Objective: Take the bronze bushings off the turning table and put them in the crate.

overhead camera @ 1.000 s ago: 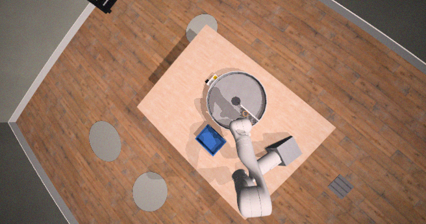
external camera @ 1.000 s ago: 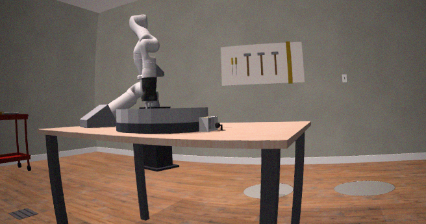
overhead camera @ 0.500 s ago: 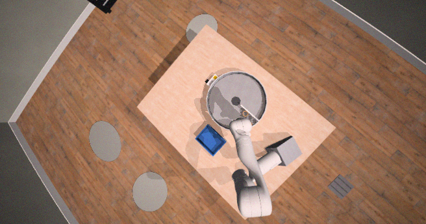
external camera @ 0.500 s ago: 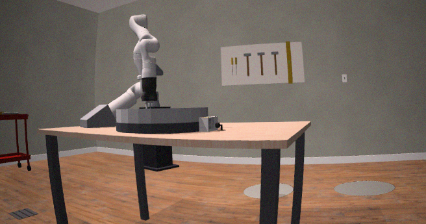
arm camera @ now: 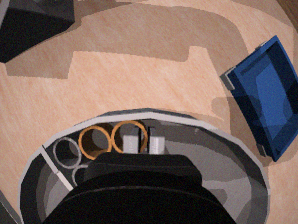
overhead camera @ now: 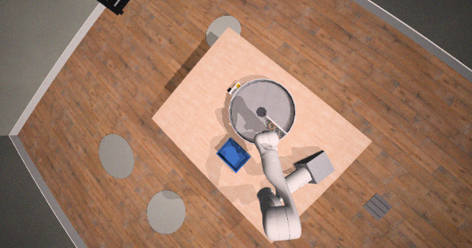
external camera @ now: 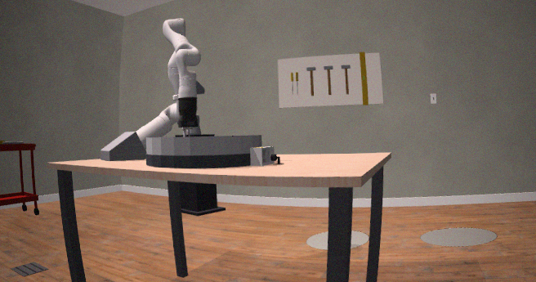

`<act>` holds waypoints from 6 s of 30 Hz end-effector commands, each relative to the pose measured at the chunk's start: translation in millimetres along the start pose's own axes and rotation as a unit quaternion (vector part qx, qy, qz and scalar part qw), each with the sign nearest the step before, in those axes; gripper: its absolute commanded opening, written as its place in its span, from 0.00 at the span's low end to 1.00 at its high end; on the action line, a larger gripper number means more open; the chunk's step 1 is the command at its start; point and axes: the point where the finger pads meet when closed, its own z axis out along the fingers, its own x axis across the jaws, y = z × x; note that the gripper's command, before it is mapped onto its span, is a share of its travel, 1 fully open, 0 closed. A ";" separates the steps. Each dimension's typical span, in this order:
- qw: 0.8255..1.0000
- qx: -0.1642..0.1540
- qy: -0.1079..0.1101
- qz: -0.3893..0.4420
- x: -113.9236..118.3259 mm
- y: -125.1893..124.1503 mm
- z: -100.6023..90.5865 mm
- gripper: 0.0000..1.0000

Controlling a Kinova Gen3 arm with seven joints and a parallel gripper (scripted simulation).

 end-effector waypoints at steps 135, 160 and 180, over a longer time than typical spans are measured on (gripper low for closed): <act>1.000 -0.001 -0.003 0.000 3.4 0.2 -71.2 0.00; 1.000 0.000 -0.003 0.000 14.0 -4.0 -97.1 0.00; 1.000 0.000 -0.003 0.000 96.8 -37.5 -96.5 0.00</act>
